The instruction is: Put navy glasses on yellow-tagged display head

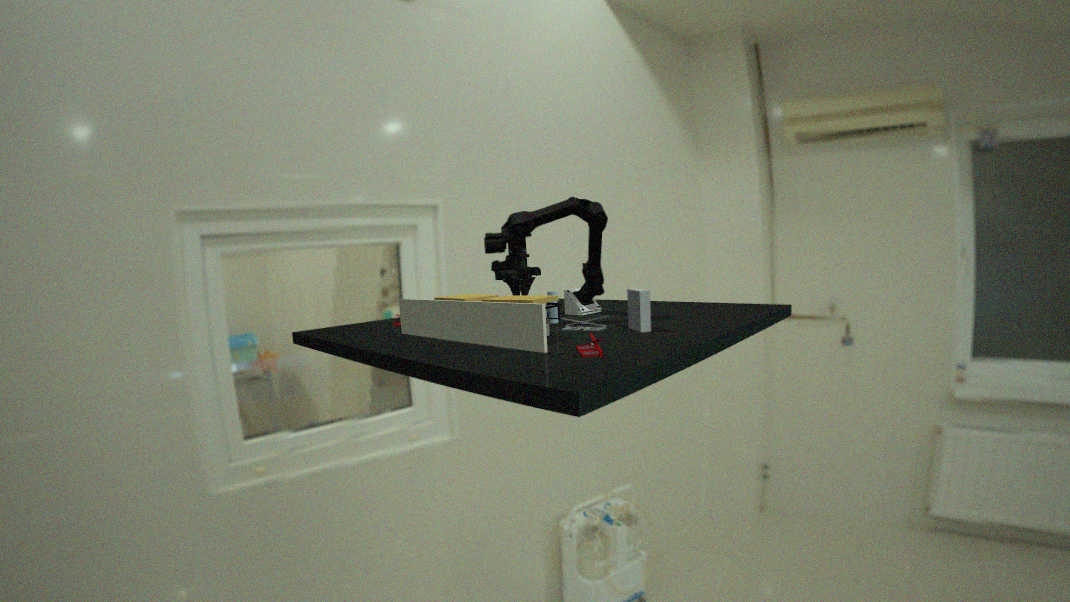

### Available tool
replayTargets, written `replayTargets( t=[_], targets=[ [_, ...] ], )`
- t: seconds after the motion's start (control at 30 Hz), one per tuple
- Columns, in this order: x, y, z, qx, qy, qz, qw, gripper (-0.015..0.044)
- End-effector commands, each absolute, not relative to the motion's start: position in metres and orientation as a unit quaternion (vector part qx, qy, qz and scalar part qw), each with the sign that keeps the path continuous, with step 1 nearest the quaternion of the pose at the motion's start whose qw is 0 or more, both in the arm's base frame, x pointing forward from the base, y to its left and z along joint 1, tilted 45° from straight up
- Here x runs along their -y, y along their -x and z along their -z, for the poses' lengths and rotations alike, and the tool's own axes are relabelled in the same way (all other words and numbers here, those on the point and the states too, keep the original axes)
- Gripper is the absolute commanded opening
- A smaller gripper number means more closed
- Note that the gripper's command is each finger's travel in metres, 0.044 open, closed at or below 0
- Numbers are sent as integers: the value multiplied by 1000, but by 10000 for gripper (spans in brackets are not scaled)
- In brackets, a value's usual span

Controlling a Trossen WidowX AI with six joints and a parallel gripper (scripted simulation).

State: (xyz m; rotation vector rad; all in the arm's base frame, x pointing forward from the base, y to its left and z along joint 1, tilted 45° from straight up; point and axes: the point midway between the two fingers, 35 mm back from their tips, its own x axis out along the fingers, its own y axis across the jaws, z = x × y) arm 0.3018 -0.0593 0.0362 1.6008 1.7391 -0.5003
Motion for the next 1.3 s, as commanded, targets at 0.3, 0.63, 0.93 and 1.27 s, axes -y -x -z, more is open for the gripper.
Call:
replayTargets(
  t=[0.3,0.63,0.93,1.27],
  targets=[
    [46,-293,-50,-632,-670,286,263,147],
    [45,-294,-49,-632,-670,286,263,120],
    [35,-296,-39,-632,-670,286,263,120],
    [24,-299,-27,-632,-670,286,263,120]
  ],
)
